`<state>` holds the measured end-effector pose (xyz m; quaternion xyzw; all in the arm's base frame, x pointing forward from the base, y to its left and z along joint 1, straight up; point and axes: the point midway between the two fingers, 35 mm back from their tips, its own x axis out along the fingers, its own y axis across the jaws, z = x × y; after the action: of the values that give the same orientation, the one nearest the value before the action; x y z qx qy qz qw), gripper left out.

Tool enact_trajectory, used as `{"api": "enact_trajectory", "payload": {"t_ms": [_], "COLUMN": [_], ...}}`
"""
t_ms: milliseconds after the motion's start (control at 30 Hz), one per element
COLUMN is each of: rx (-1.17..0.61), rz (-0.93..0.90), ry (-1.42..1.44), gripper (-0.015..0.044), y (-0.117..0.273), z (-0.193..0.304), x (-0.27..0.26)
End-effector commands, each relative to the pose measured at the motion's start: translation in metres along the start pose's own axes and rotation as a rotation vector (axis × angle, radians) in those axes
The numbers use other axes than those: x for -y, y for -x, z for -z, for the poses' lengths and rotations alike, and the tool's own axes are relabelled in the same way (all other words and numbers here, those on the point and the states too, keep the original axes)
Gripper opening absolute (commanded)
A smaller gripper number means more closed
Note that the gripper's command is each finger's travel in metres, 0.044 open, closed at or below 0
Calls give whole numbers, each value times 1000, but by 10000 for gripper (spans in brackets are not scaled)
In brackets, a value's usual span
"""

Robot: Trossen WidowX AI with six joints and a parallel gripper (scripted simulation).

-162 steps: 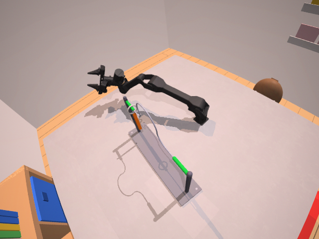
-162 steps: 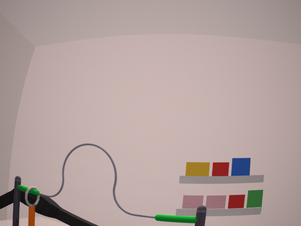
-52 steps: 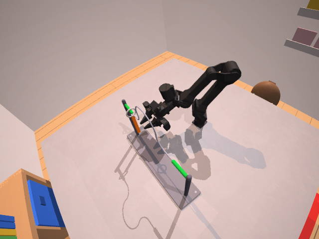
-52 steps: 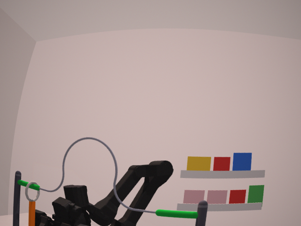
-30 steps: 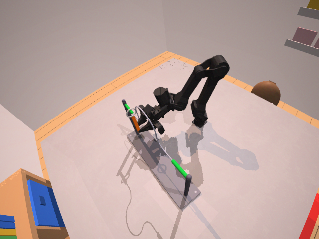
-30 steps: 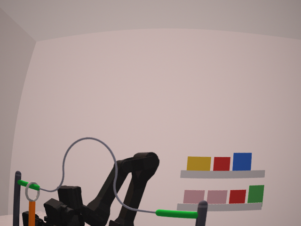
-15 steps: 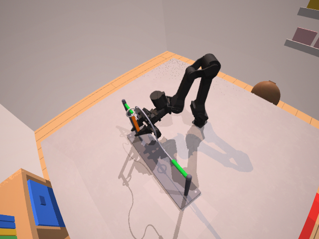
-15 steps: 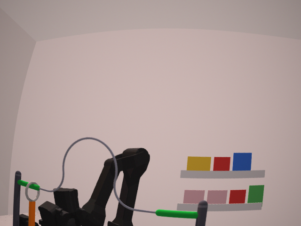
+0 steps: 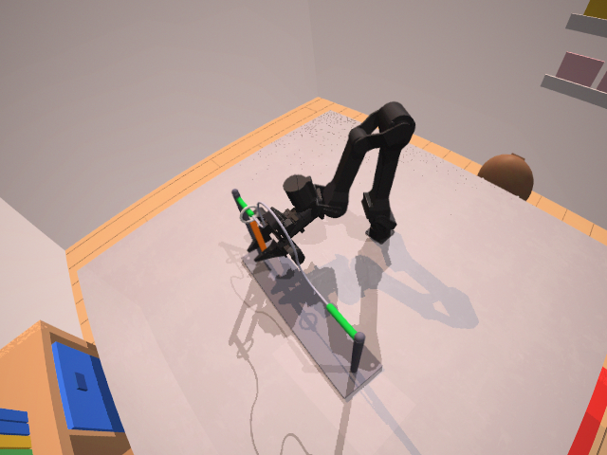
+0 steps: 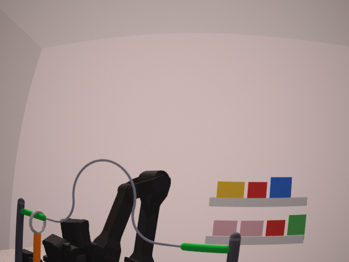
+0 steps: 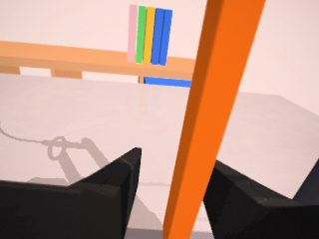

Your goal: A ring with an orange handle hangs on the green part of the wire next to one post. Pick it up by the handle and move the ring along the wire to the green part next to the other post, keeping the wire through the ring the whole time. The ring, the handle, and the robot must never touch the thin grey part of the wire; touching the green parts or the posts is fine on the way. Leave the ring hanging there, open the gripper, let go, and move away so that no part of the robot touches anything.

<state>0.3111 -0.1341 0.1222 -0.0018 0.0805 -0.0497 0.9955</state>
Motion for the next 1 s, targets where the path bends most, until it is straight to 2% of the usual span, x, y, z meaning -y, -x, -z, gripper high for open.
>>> {"api": "enact_trajectory", "payload": {"t_ms": [0,400,567,633,833,967], "rx": [5,5,1,1,1,1], "rz": [5,5,1,1,1,1], "ry": [-2,-2,1,1,1,1], "gripper": [160,160,29,15,-142,-150], "y": [-1,-1,0,0,0,0], "z": [-2,-2,0,0,0,0], "x": [1,1,0,0,0,0]}}
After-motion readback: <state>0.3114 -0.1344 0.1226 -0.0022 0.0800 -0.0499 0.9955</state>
